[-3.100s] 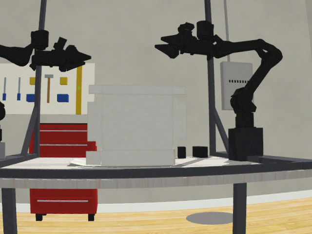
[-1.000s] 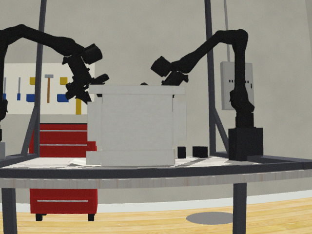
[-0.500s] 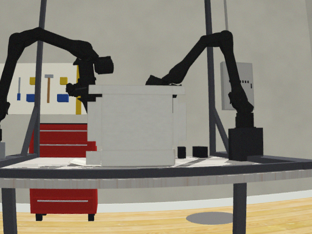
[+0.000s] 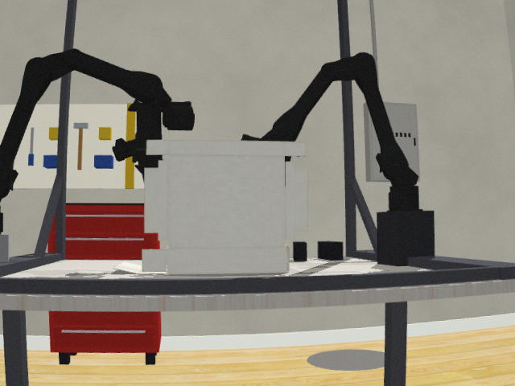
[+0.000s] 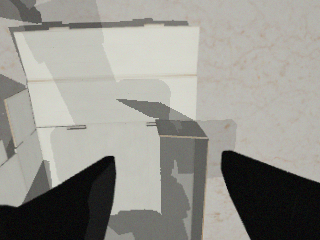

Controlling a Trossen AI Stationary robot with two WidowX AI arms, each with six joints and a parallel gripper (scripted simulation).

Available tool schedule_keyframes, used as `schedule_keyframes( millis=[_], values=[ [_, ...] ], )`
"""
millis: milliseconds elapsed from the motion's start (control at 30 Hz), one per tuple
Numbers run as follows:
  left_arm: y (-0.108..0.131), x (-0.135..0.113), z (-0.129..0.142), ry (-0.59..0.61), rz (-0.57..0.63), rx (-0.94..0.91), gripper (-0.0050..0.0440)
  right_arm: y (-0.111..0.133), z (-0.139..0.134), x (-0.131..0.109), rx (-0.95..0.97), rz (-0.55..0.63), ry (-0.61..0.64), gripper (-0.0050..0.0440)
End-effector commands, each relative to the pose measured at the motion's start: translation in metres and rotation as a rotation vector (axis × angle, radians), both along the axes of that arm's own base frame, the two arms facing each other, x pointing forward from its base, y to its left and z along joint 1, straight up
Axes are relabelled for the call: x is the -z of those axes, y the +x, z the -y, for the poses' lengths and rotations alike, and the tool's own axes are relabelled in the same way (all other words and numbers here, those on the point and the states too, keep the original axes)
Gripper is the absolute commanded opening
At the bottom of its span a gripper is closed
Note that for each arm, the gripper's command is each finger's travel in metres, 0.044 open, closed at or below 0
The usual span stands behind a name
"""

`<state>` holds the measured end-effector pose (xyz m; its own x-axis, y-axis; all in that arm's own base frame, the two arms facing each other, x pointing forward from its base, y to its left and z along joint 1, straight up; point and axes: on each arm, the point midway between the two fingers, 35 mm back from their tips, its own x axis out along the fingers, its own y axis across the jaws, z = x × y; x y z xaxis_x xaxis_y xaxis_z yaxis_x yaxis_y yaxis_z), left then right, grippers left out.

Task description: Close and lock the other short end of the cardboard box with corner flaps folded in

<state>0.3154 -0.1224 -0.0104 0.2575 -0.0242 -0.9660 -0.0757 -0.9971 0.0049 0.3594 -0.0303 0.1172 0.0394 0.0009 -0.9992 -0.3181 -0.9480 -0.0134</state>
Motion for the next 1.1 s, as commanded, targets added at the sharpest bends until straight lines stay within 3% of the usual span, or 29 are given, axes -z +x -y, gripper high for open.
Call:
schedule_keyframes(
  millis=[0, 33, 167, 367, 1067],
  values=[
    [0.006, -0.008, 0.002, -0.006, 0.025, 0.005, 0.0057, 0.005, 0.001, 0.046, -0.008, -0.012, -0.004, 0.0251],
    [0.006, -0.008, 0.002, -0.006, 0.025, 0.005, 0.0057, -0.001, 0.001, 0.065, -0.008, -0.042, -0.001, 0.0251],
    [0.006, -0.008, 0.002, -0.006, 0.025, 0.005, 0.0057, -0.001, 0.001, 0.097, -0.008, -0.033, -0.002, 0.0251],
    [0.006, -0.008, 0.002, -0.006, 0.025, 0.005, 0.0057, 0.0, 0.001, 0.119, -0.008, -0.013, -0.003, 0.0251],
    [0.006, -0.008, 0.002, -0.006, 0.025, 0.005, 0.0057, 0.0, 0.001, 0.133, -0.008, -0.013, -0.003, 0.0251]
  ],
)
